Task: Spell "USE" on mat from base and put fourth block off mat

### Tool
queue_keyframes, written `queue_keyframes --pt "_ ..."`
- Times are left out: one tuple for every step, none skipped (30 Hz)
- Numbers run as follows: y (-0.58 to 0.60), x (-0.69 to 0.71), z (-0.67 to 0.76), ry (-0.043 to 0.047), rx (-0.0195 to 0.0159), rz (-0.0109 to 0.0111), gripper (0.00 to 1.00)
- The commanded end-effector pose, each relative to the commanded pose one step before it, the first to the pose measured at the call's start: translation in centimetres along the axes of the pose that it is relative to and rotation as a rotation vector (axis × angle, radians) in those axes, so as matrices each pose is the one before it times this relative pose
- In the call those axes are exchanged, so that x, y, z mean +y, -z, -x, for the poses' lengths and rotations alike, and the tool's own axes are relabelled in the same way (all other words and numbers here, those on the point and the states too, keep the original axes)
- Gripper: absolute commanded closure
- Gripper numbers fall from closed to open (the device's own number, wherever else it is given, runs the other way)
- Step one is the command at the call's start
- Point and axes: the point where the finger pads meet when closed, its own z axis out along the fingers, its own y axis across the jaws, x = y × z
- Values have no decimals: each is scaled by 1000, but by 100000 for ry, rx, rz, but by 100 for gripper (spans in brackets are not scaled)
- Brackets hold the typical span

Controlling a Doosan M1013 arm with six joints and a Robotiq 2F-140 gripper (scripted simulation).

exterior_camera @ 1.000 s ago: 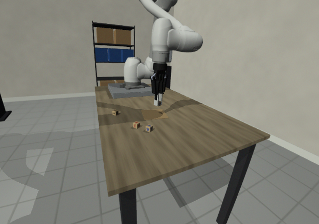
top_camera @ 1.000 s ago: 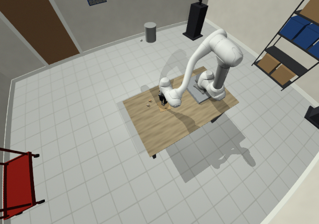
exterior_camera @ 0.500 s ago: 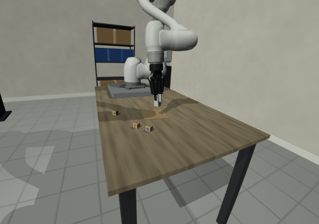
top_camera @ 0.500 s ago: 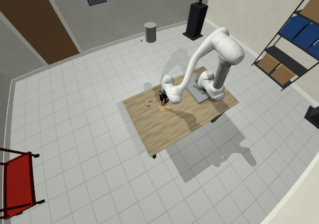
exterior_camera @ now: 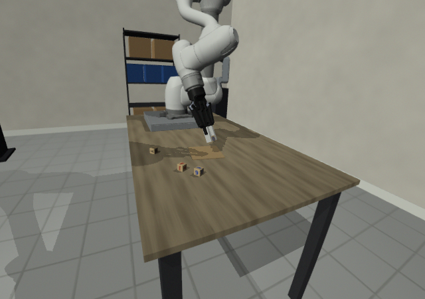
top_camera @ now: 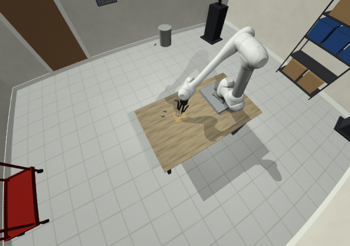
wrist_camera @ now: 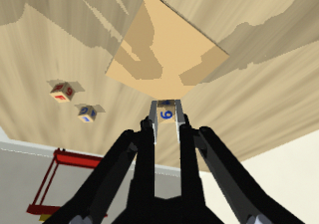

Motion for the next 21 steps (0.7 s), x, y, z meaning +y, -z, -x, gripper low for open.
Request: queue_keyframes --pt "-113 51 -657 711 -13730 2511 87" --pt "-38 97 -75 -21 -1742 375 87" --pt "-22 51 -54 -6 -1799 202 87" --pt "-6 3 -36 11 -1822 26 87" --pt "10 -44 -22 28 -1837 -149 87" --pt "0 0 0 0 0 0 87" --pt "0 0 0 0 0 0 87" --pt "38 -145 -31 78 -3136 -515 87" --pt "11 -82 -66 50 -2840 -278 87" --pt "-57 133 -102 -63 -1887 505 87" --pt "-36 82 -77 -36 -1996 315 87" --pt "-14 28 -53 -4 -2044 108 87" --pt "8 -27 -33 32 -2110 -102 87" --pt "32 -87 -17 75 -2213 -331 87" --pt "55 -146 -4 120 -2206 -555 87" --pt "13 -34 1 28 -409 -128 87" --pt "-53 119 -103 -70 -3296 493 87" --pt "-19 75 -69 -56 -3028 306 87" --pt "21 -4 -31 1 -2564 -15 87" --pt "40 -47 -10 35 -2071 -188 87" --pt "45 -61 0 49 -1582 -247 87"
